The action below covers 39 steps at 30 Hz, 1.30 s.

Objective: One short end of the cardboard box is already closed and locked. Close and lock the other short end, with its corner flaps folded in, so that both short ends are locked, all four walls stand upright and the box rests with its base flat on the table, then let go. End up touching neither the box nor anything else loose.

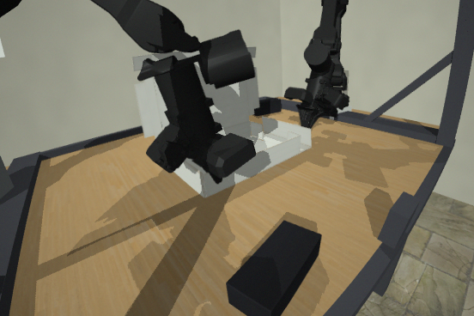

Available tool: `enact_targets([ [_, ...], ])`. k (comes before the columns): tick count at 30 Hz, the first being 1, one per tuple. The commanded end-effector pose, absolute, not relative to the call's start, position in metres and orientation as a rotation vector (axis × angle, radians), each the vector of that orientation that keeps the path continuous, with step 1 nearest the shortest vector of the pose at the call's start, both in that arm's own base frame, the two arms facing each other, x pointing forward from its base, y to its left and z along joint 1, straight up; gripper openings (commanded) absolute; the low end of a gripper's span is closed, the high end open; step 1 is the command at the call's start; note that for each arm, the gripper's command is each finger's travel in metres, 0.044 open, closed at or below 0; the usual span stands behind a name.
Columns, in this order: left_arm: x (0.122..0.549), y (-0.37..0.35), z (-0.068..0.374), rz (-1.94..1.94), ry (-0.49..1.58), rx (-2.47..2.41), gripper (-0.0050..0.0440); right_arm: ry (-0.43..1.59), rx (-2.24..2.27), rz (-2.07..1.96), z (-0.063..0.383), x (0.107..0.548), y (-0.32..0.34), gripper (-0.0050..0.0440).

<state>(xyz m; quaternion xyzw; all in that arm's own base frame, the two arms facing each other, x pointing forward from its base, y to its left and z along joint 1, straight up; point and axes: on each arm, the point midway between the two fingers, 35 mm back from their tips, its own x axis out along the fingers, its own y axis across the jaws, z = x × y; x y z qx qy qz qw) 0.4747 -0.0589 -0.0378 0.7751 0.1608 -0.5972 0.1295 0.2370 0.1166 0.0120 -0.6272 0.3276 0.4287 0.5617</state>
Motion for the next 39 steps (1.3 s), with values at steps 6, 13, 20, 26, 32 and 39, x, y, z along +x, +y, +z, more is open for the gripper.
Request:
enact_targets([
  [6,0.482,-0.06,-0.023,-1.689,0.448,2.282,0.0006,0.756,-1.474,0.996,0.016,0.237,0.118,0.0],
  [13,0.482,-0.06,-0.023,-1.689,0.448,2.282,0.0064,0.793,-1.476,1.019,0.021,0.245,0.115,0.0097],
  [20,0.482,-0.06,-0.023,-1.69,0.448,2.282,0.0064,0.892,-1.469,1.089,0.037,0.265,0.105,0.0153],
  [26,0.482,-0.06,-0.023,-1.69,0.448,2.282,0.0064,1.012,-1.426,1.194,0.062,0.287,0.085,0.0153],
  [32,0.482,-0.06,-0.023,-1.69,0.448,2.282,0.0064,1.091,-1.359,1.287,0.087,0.309,0.061,0.0153],
  [39,0.482,-0.06,-0.021,-1.69,0.448,2.282,0.0064,1.109,-1.348,1.305,0.089,0.306,0.059,0.0153],
])
